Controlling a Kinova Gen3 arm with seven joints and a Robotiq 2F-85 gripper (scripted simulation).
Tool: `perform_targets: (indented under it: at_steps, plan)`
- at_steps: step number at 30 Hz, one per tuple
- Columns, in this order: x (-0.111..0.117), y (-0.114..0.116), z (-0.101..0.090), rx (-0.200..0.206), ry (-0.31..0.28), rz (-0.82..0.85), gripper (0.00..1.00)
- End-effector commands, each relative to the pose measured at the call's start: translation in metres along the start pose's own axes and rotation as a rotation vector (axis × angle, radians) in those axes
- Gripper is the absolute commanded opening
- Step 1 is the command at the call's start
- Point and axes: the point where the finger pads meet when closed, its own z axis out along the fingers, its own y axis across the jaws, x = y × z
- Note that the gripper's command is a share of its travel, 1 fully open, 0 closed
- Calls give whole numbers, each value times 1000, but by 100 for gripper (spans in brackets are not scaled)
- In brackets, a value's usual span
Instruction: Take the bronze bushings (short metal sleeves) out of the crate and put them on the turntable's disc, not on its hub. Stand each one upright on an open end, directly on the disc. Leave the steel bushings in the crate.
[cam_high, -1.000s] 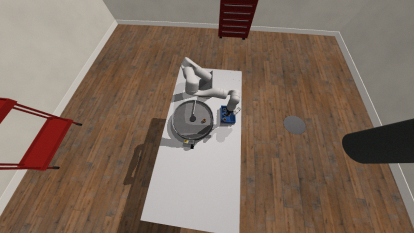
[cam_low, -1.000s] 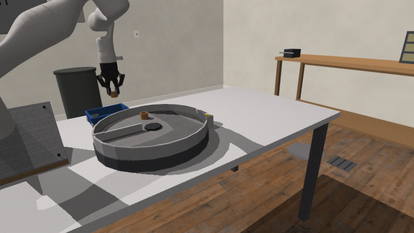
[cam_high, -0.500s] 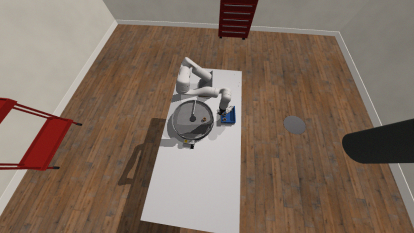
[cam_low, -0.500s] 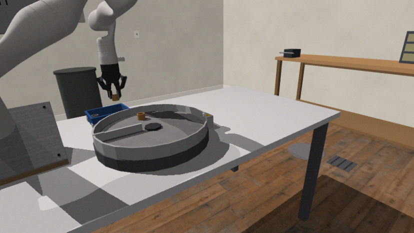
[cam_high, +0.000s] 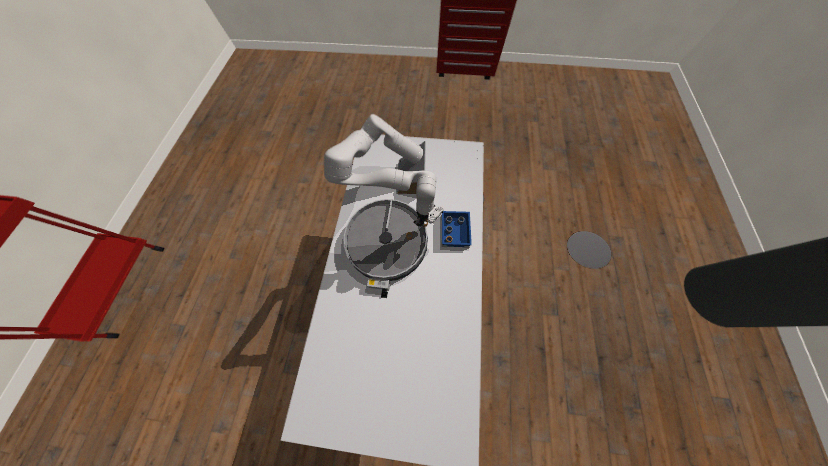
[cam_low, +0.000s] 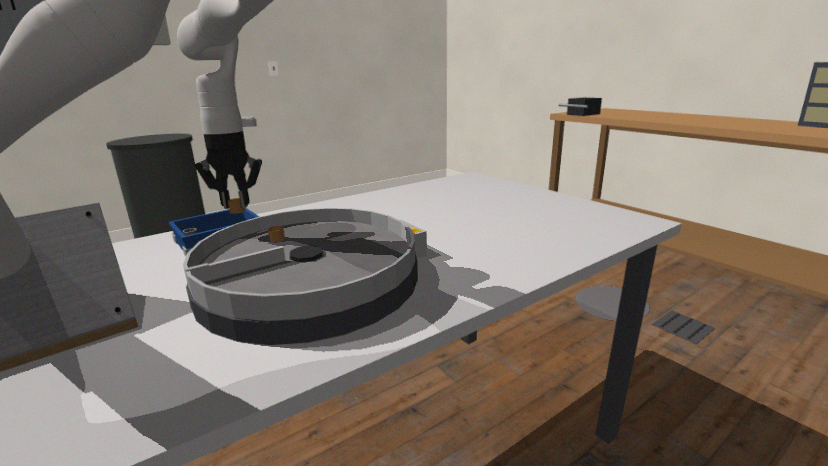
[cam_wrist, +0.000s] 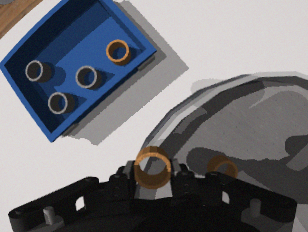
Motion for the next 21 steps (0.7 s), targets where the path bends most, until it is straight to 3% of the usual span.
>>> perform_targets:
  at_steps: [1, 13, 15, 21]
  plan:
    - [-23, 20, -5, -1, 9, 20, 0]
    - [-118, 69, -3, -1, 9, 20, 0]
    - [-118, 69, -3, -1, 9, 20, 0]
    - [-155, 88, -3, -1, 9, 20, 0]
